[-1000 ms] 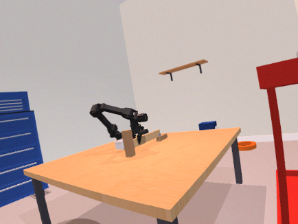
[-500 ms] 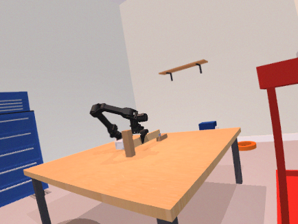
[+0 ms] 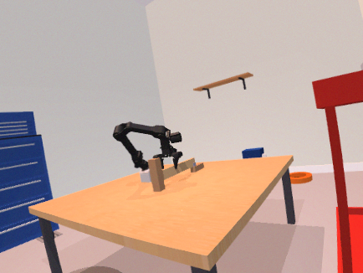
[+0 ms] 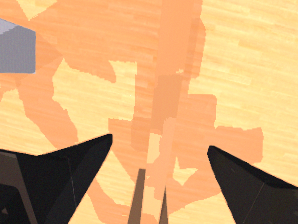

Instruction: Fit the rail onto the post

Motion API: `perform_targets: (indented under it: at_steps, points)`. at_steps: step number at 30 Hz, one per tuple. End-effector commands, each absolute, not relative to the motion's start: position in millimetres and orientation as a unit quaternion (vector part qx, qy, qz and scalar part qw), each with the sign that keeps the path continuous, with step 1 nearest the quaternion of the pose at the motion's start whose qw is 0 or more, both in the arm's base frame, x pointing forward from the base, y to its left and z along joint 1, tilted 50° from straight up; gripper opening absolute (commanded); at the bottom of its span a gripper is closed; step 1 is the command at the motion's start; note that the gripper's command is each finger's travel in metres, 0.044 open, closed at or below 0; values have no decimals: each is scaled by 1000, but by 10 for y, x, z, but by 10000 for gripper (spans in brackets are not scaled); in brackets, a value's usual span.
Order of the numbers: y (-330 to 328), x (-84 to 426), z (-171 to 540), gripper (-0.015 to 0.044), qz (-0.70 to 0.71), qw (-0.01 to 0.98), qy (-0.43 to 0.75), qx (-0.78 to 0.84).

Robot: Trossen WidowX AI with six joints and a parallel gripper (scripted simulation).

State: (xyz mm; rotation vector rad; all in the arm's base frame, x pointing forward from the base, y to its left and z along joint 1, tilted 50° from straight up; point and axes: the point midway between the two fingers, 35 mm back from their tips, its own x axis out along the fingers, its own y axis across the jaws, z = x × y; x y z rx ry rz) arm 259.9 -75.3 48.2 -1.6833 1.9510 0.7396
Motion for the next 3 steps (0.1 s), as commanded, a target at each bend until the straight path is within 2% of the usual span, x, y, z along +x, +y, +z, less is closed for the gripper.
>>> perform_targets:
  at_steps: [1, 3]
  points:
    - [-755, 2593, 476, 440, 269, 229, 710, -609]
    - [-755, 2593, 476, 440, 269, 229, 710, -609]
